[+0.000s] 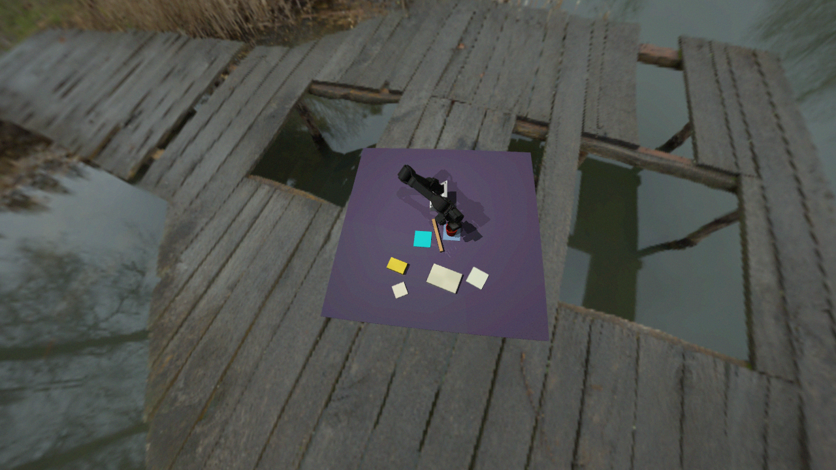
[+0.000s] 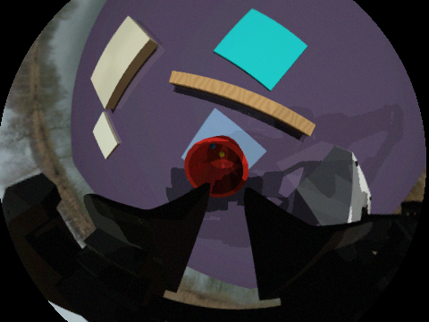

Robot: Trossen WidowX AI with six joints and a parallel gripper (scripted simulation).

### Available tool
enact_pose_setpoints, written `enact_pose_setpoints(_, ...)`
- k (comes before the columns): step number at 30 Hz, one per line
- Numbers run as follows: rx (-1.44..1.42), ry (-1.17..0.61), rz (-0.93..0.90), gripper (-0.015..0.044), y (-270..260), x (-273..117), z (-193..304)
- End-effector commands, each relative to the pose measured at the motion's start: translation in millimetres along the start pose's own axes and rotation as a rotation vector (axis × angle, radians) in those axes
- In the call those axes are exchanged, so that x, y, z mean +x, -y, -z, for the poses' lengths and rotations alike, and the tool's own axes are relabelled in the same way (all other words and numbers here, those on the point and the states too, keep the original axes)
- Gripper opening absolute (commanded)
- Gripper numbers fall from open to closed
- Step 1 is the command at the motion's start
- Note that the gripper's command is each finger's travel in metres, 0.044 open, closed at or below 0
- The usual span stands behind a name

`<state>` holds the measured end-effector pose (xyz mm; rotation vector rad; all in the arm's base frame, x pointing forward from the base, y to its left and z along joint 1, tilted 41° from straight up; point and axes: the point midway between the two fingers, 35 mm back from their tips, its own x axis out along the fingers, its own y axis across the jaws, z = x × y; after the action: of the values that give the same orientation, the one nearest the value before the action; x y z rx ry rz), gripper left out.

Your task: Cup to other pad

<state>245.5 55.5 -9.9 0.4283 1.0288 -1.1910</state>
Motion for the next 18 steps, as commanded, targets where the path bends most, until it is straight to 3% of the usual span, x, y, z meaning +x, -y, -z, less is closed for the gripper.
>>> enact_pose_setpoints(1,0.039,0.094,0.097,0.0148,13,5,3)
enact_pose_setpoints(18,0.039,0.093,0.096,0.0148,12,20,2)
